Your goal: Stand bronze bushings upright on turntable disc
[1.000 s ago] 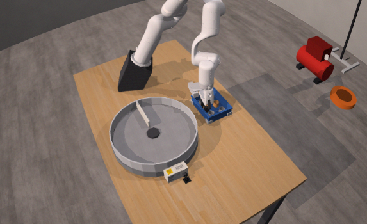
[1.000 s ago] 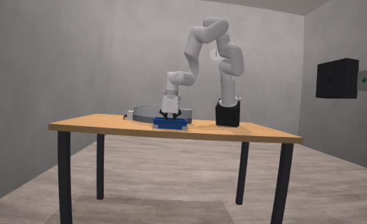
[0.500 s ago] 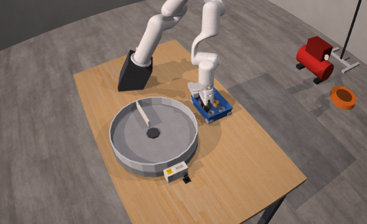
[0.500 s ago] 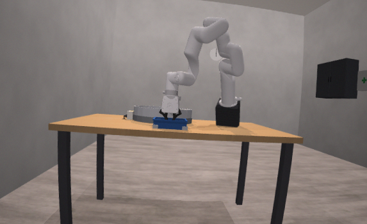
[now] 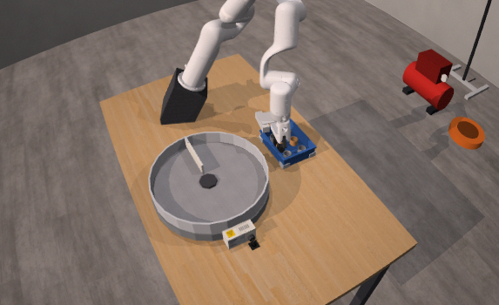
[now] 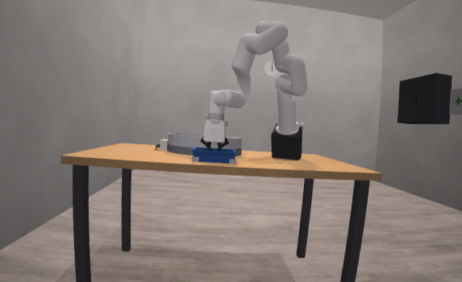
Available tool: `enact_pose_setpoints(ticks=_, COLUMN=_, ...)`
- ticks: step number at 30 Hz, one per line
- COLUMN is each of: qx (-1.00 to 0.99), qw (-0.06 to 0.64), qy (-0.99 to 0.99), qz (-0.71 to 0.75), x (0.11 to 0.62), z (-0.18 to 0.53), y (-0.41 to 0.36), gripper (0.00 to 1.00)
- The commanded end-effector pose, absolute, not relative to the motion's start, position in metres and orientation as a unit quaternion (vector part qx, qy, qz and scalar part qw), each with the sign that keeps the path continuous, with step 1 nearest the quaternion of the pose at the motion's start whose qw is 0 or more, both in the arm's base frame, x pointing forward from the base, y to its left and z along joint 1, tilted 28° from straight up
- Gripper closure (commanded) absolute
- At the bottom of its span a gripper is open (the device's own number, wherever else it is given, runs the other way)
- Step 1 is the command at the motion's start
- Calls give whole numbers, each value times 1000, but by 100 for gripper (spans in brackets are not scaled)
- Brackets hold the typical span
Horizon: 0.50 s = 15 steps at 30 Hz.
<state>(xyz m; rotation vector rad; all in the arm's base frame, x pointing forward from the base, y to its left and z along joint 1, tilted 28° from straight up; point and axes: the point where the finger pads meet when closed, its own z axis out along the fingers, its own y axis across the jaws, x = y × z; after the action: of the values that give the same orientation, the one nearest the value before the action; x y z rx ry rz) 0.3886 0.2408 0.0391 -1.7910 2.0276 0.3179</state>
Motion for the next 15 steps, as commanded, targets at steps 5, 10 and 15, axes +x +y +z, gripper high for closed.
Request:
enact_pose_setpoints(ticks=5, qx=-643, qw=209, qy=728, qz=113, x=388, z=52, y=235, gripper=100)
enact_pose_setpoints(ticks=10, qx=-643, qw=209, qy=728, qz=114, x=386, z=60, y=231, gripper=100)
enact_pose_setpoints(ticks=15, qx=-643, qw=209, qy=728, qz=114, x=383, z=78, y=223, gripper=100)
